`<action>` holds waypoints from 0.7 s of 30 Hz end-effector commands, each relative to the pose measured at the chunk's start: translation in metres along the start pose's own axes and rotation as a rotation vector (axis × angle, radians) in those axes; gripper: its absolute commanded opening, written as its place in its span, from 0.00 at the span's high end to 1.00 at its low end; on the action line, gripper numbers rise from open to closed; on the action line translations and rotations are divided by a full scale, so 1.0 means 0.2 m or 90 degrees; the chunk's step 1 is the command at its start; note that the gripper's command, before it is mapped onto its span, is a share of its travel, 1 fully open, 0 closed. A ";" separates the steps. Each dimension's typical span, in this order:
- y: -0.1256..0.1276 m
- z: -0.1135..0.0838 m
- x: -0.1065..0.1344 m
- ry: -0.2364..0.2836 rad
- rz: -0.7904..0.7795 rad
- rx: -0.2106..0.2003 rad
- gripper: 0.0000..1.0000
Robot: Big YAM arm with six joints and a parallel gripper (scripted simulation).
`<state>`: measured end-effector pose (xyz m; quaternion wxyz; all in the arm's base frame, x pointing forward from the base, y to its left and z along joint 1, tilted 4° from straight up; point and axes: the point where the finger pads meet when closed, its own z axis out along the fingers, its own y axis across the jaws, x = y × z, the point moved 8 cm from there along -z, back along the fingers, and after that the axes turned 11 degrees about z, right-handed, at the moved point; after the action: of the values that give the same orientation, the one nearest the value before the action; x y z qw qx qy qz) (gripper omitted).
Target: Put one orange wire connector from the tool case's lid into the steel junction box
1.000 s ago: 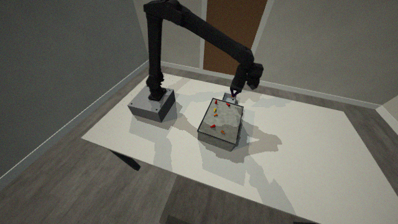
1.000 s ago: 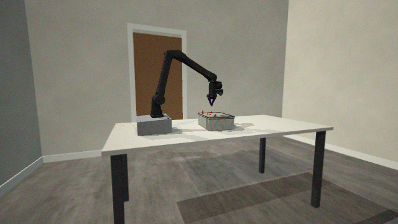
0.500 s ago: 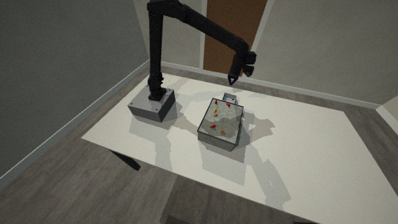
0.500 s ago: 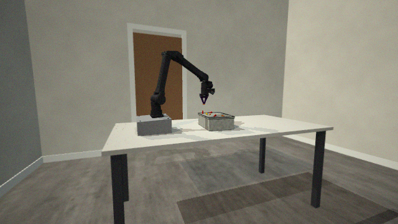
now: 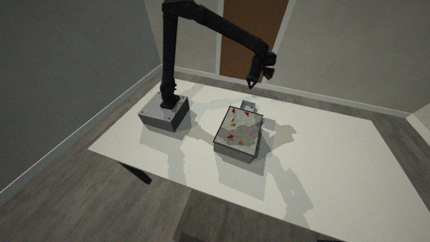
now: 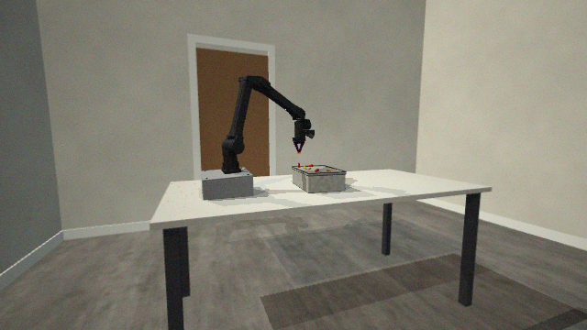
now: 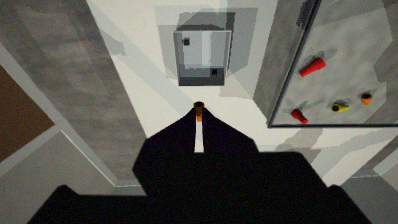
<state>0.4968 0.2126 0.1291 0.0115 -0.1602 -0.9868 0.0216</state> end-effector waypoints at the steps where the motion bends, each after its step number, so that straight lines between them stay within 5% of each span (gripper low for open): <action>1: 0.02 0.01 -0.04 0.005 0.013 0.003 0.94; 21: -0.03 0.08 -0.03 0.014 0.016 0.011 0.94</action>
<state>0.4954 0.2122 0.1270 0.0149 -0.1620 -0.9864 0.0238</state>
